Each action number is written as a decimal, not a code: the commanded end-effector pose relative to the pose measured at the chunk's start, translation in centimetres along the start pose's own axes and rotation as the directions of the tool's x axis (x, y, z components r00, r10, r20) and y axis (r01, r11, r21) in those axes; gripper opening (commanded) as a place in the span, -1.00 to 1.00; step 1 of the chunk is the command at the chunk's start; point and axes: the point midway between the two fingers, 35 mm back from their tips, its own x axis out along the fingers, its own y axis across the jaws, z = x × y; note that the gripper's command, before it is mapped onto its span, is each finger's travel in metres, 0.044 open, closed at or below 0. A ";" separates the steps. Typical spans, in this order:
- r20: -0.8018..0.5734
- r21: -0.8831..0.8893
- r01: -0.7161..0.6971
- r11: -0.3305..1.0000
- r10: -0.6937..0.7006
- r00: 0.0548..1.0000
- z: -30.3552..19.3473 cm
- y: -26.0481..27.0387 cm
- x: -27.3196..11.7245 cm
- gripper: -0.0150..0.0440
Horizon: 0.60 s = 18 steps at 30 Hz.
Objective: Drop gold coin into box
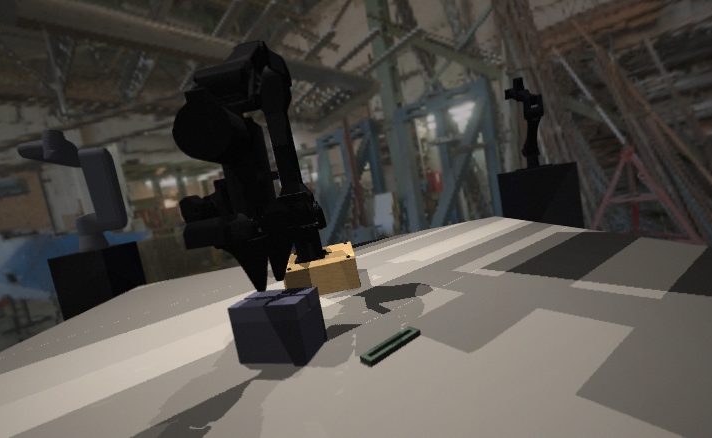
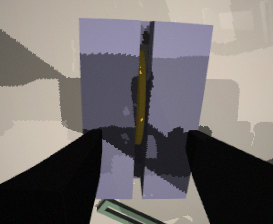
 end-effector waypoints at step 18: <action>0.001 0.000 0.002 1.000 -0.002 1.000 0.1 -0.3 -6.0 1.00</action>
